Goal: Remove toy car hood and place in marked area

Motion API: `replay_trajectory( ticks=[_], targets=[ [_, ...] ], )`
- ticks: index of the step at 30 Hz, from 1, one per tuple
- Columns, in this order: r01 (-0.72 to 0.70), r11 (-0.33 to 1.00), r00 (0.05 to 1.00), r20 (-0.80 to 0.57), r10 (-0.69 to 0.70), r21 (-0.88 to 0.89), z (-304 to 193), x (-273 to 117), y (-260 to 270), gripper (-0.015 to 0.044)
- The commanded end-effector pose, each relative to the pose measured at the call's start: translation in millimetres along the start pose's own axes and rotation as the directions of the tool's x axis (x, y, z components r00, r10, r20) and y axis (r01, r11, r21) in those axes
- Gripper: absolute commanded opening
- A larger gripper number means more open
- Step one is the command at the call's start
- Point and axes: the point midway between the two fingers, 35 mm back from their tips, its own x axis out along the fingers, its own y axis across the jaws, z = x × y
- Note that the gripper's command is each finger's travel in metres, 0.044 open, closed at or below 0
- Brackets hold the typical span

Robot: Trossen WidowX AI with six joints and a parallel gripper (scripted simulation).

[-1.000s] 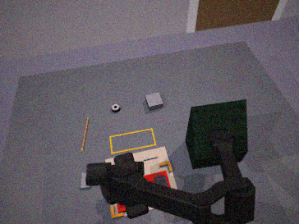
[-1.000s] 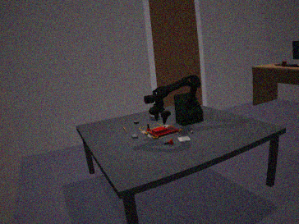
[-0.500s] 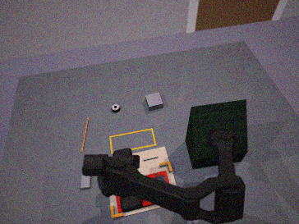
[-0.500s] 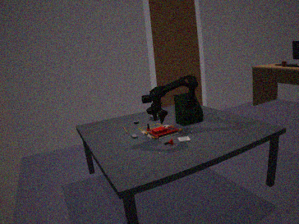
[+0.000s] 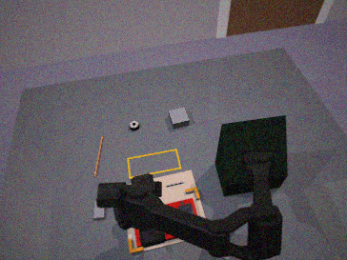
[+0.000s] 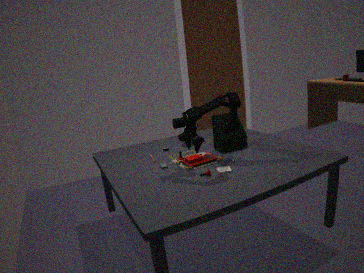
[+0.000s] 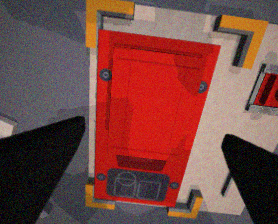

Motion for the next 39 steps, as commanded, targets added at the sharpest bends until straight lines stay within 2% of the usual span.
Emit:
replay_trajectory(
  ticks=[1,39],
  targets=[
    [-0.007,1.000,1.000,-0.005,0.007,0.008,-1.8,5.2,0.2,0.0440],
    [-0.011,1.000,1.000,-0.005,0.011,0.008,-2.3,35.6,0.8,0.0440]
  ],
)
